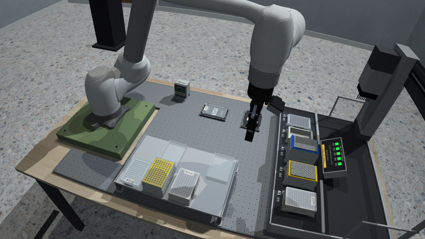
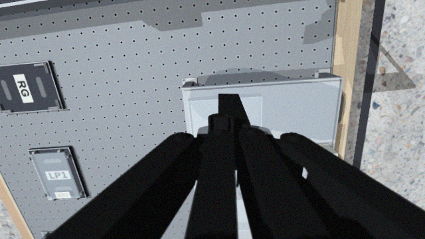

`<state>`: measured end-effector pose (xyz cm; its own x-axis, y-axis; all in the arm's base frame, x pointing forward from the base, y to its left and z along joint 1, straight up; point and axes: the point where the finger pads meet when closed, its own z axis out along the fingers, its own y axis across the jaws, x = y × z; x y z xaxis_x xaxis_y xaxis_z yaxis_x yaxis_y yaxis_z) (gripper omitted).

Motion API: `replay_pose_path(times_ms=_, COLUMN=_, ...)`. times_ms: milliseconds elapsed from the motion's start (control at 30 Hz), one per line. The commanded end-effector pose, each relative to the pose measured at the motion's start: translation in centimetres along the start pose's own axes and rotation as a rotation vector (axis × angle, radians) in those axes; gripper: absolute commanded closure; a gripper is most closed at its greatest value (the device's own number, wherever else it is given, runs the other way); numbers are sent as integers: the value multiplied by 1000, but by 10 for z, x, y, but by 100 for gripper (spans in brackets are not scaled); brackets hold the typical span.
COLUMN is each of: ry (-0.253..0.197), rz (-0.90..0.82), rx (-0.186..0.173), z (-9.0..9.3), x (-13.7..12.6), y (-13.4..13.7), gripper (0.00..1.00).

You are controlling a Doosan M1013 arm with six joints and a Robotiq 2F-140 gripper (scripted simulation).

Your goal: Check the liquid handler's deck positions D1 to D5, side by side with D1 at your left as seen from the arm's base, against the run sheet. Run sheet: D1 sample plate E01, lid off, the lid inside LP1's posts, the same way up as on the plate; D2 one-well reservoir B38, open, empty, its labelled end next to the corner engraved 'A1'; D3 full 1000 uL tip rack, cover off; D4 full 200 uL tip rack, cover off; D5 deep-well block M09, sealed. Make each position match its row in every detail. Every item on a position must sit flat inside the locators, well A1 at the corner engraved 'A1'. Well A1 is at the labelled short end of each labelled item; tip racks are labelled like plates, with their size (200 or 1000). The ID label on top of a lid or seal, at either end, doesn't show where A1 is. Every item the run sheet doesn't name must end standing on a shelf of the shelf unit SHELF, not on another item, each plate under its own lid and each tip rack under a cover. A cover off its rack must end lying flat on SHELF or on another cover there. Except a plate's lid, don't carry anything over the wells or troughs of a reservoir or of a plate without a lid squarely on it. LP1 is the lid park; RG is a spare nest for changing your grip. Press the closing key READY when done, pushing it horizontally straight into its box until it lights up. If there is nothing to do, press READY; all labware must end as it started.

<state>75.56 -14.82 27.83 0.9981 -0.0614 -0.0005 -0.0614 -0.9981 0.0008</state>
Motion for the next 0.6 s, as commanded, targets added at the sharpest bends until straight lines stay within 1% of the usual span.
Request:
replay_pose_path(times_ms=0, ry=2, rz=-42, rx=1, z=-1, x=0, y=0, gripper=90)
replay_pose_path(times_ms=33, ry=2, rz=-42, rx=1, z=-1, x=0, y=0, gripper=90)
replay_pose_path(times_ms=333, ry=2, rz=-222, rx=1, z=-2, x=43, y=-4, gripper=90)
replay_pose_path(times_ms=567, ry=2, rz=-342, rx=1, z=-2, x=43, y=-4, gripper=90)
